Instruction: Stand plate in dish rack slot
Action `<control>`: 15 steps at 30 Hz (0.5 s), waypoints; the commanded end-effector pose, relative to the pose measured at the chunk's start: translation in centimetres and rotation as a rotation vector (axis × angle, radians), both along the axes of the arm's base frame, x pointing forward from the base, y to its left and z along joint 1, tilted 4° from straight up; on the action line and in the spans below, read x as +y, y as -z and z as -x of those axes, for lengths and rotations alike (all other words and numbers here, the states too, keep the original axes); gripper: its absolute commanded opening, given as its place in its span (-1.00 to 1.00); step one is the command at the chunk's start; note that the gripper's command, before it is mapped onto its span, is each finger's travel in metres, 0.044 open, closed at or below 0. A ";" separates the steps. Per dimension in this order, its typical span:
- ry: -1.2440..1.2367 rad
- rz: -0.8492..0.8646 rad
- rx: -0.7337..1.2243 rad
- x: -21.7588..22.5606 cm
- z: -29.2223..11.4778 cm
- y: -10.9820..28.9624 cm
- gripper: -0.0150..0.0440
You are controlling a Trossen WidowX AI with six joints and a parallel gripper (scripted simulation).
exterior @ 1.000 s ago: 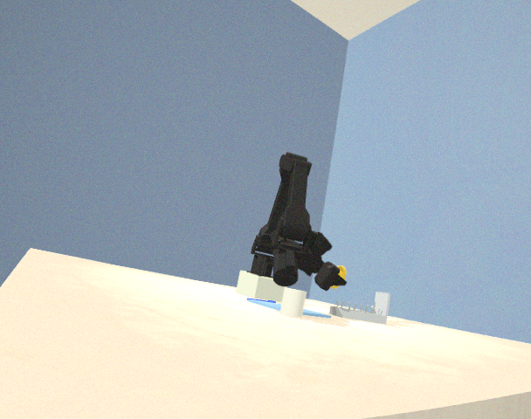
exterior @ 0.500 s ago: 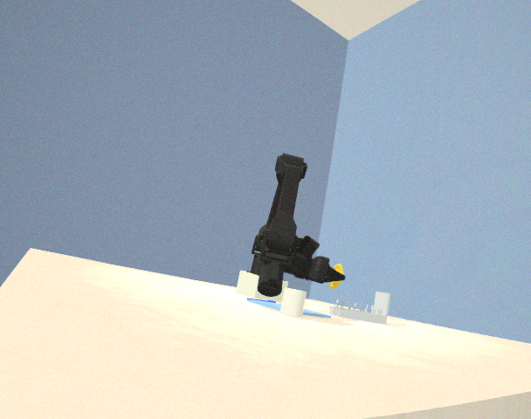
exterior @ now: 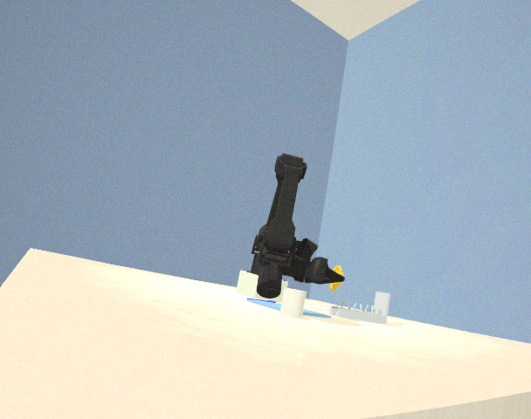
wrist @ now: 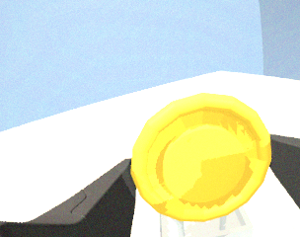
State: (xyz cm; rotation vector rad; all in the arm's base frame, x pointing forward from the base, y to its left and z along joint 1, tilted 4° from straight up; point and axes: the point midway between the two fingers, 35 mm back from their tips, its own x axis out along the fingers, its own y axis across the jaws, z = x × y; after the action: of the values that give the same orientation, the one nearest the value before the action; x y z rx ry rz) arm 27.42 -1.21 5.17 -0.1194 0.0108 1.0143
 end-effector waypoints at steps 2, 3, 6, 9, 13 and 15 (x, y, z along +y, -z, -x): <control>0.003 -0.008 0.009 0.4 0.0 0.6 -0.49; 0.003 -0.008 0.010 0.4 0.0 0.8 -0.49; 0.002 -0.005 0.010 0.5 -0.1 1.1 -0.49; 0.002 -0.003 0.010 0.6 -0.2 1.5 -0.49; 0.003 -0.001 0.010 0.8 -0.3 1.8 -0.49; 0.002 0.001 0.010 0.8 -0.4 2.0 -0.49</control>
State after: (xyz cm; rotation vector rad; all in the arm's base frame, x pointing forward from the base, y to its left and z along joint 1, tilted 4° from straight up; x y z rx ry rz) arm 27.81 -0.68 3.35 -0.1264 0.0210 1.0126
